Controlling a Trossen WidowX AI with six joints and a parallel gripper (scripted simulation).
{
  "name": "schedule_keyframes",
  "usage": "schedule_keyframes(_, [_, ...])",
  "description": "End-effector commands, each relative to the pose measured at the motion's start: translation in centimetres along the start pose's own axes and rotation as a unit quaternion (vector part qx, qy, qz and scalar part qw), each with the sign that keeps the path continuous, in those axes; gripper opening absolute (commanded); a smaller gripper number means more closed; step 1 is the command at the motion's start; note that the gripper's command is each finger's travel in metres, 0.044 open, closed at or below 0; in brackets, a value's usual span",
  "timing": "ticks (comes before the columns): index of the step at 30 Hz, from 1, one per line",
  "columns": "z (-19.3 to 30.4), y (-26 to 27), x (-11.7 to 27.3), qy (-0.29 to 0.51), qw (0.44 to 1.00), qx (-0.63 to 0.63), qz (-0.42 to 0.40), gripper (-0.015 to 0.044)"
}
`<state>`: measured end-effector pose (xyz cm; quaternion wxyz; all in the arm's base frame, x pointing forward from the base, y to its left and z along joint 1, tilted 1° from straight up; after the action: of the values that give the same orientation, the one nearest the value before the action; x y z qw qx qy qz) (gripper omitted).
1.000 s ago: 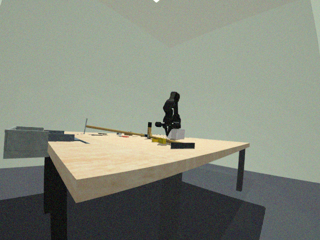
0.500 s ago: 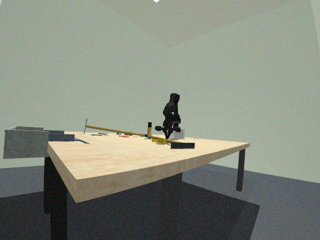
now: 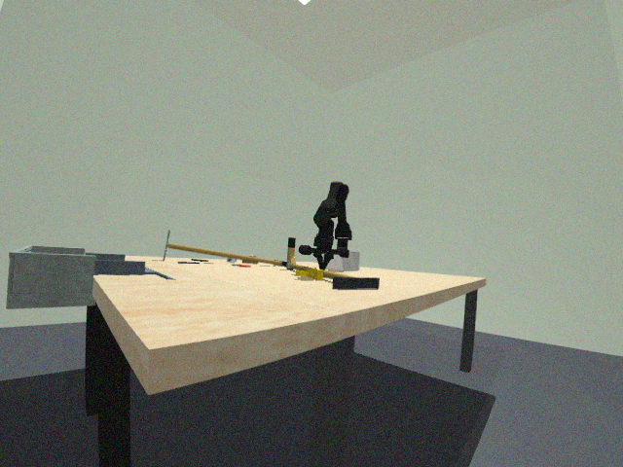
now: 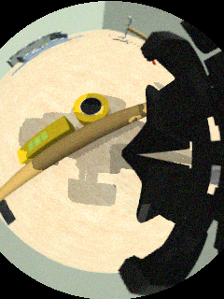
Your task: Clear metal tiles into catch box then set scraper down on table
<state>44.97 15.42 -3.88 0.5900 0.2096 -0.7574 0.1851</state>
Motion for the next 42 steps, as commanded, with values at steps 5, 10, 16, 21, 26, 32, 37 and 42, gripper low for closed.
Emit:
schedule_keyframes(5, [-0.6, -0.7, 0.0, -0.002, 1.000, 0.003, 0.000, 0.0000])
schedule_keyframes(10, [-0.9, -1.2, -0.1, -0.002, 1.000, 0.003, 0.000, 0.0000])
schedule_keyframes(16, [-1.2, -1.7, -0.2, -0.002, 1.000, 0.003, 0.001, 0.0000])
schedule_keyframes(21, [-1.4, -2.1, -0.2, -0.002, 1.000, 0.003, 0.001, 0.0000])
schedule_keyframes(26, [-1.6, -2.6, -0.3, -0.002, 1.000, 0.003, 0.001, 0.0000])
schedule_keyframes(32, [-1.9, -3.1, -0.3, -0.002, 1.000, 0.003, 0.001, 0.0000])
schedule_keyframes(37, [-2.1, -3.6, -0.4, -0.002, 1.000, 0.003, 0.001, 0.0000])
schedule_keyframes(42, [-2.3, -4.0, -0.4, -0.002, 1.000, 0.003, 0.001, 0.0000])
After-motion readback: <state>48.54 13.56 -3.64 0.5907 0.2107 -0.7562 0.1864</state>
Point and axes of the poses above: the point midway between the two fingers, 35 mm back from their tips, its own x axis back along the fingers, its own y axis across the jaws, z = x × y, the point moved 1 cm from there along x, back along the fingers, and after that the axes turned 13 degrees about x, right-handed, at the moved point
